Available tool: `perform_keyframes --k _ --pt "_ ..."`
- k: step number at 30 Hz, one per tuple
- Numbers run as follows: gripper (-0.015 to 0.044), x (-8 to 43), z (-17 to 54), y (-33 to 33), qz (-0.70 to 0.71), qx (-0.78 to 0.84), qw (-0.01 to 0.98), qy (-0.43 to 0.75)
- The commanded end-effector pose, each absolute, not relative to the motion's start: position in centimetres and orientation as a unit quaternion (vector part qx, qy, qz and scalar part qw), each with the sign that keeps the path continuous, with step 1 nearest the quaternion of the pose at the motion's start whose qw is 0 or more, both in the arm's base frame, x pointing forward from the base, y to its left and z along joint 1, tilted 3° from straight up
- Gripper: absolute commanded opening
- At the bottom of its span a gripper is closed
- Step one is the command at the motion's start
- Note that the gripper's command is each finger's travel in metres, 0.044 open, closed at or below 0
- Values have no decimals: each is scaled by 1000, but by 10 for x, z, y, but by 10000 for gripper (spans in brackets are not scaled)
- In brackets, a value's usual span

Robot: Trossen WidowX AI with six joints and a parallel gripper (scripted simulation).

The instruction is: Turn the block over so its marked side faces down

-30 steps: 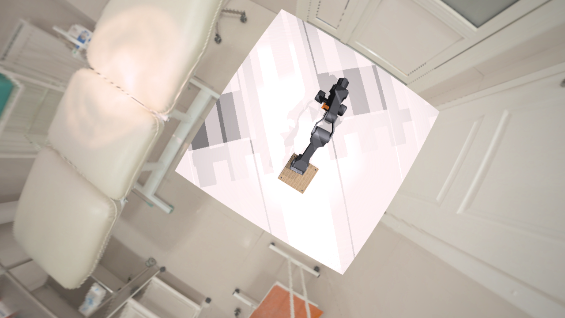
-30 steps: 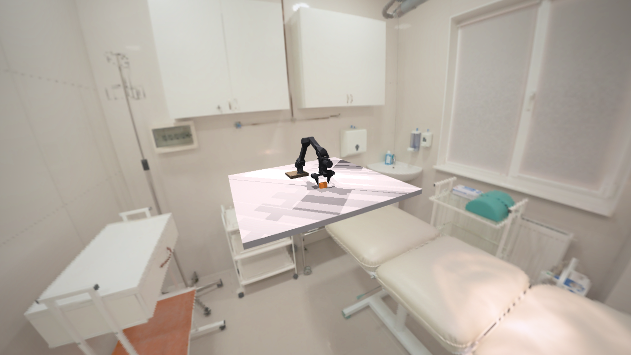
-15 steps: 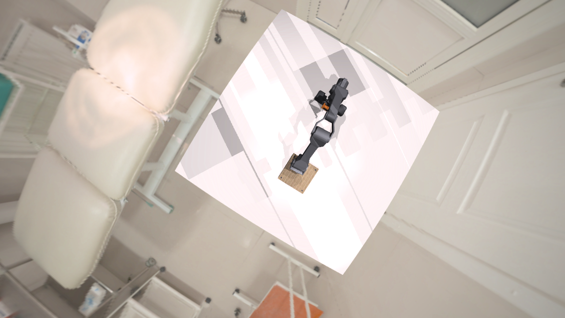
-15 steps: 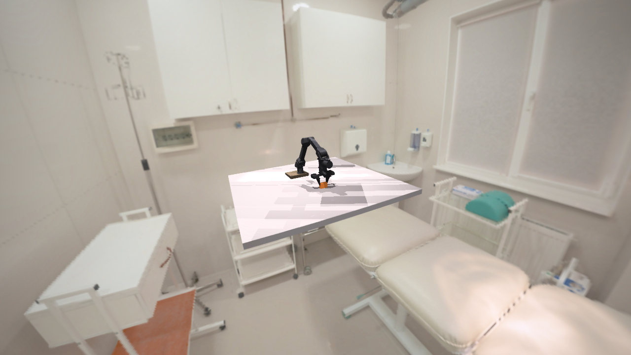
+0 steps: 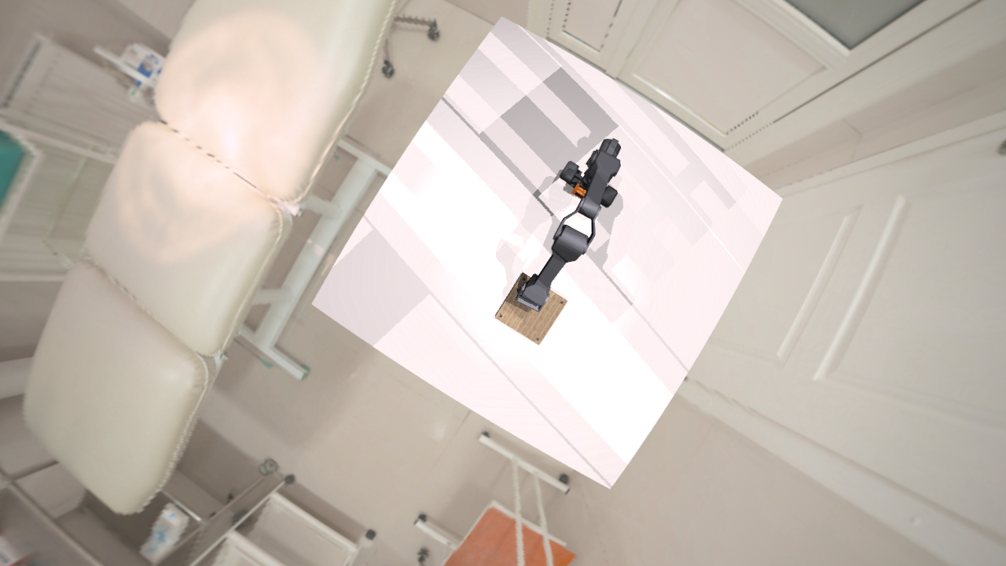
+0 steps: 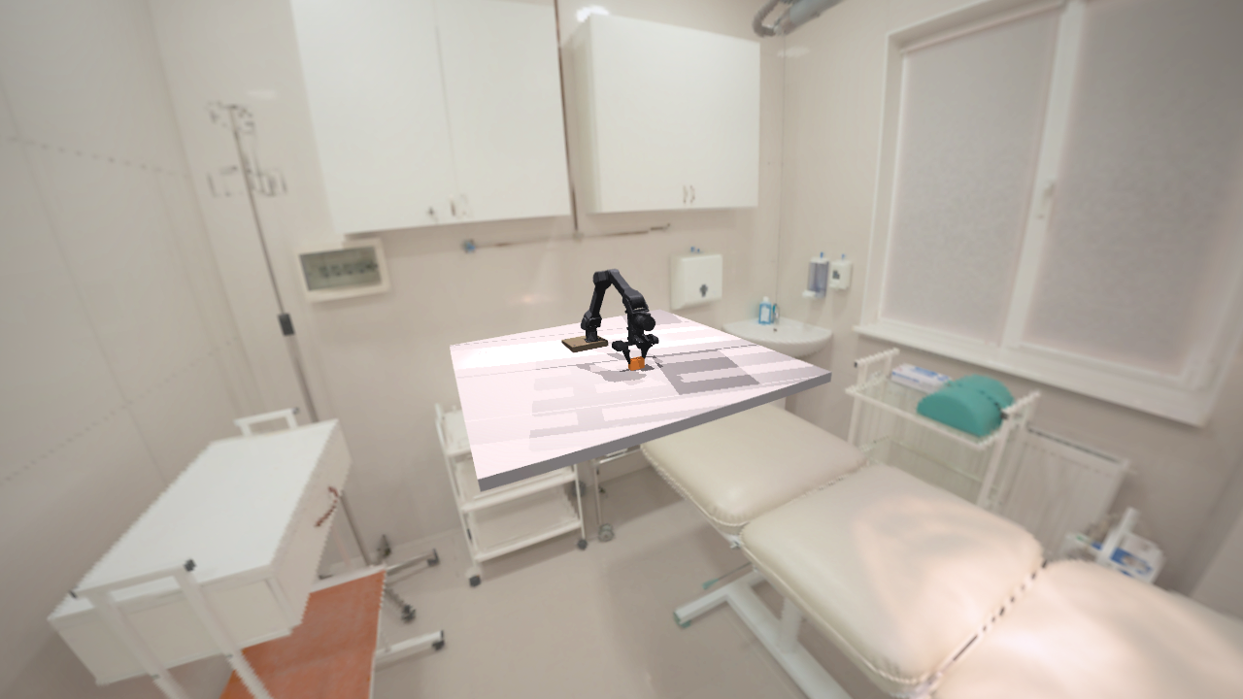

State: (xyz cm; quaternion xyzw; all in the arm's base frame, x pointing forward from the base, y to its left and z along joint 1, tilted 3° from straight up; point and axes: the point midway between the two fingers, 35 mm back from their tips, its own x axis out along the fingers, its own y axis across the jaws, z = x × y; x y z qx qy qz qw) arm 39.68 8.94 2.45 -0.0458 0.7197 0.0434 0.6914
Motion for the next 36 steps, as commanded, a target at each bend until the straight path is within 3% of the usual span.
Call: perform_keyframes --k 1,36 --pt "0 400 44 90 46 -46 696 715" --pt "0 401 35 91 55 -38 823 563"
